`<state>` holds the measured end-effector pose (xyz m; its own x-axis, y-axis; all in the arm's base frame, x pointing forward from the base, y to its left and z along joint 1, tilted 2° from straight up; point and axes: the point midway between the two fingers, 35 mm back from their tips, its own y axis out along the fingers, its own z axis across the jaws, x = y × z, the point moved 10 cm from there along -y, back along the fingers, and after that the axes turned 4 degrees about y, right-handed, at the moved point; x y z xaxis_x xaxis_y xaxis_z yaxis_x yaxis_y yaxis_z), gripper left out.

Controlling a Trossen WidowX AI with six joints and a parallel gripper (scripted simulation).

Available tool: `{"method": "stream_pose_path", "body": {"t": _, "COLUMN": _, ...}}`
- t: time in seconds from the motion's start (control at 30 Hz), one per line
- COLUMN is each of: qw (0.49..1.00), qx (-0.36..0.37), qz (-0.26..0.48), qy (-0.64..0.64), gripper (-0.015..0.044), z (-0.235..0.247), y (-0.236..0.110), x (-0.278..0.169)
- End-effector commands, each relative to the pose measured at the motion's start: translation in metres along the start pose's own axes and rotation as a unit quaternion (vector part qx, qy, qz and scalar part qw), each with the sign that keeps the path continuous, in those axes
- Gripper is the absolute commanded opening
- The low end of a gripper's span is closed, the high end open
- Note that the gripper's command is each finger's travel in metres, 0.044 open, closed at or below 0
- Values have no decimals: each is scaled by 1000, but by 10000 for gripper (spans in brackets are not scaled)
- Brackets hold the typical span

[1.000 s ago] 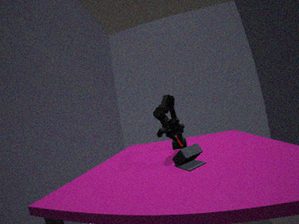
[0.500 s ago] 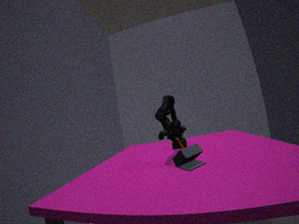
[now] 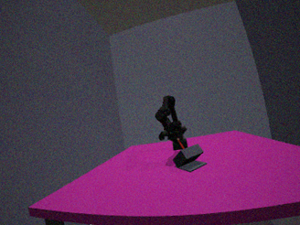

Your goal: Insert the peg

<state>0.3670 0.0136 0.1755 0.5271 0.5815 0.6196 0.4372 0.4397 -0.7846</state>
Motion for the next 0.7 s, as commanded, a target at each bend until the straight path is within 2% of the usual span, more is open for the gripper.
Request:
{"method": "stream_pose_path", "body": {"t": 0.0, "qw": 1000, "qx": 0, "qz": 0, "qy": 0, "gripper": 0, "z": 0, "y": 0, "x": -1}}
{"method": "stream_pose_path", "body": {"t": 0.67, "qw": 1000, "qx": 0, "qz": 0, "qy": 0, "gripper": 0, "z": 2, "y": 7, "x": -3}}
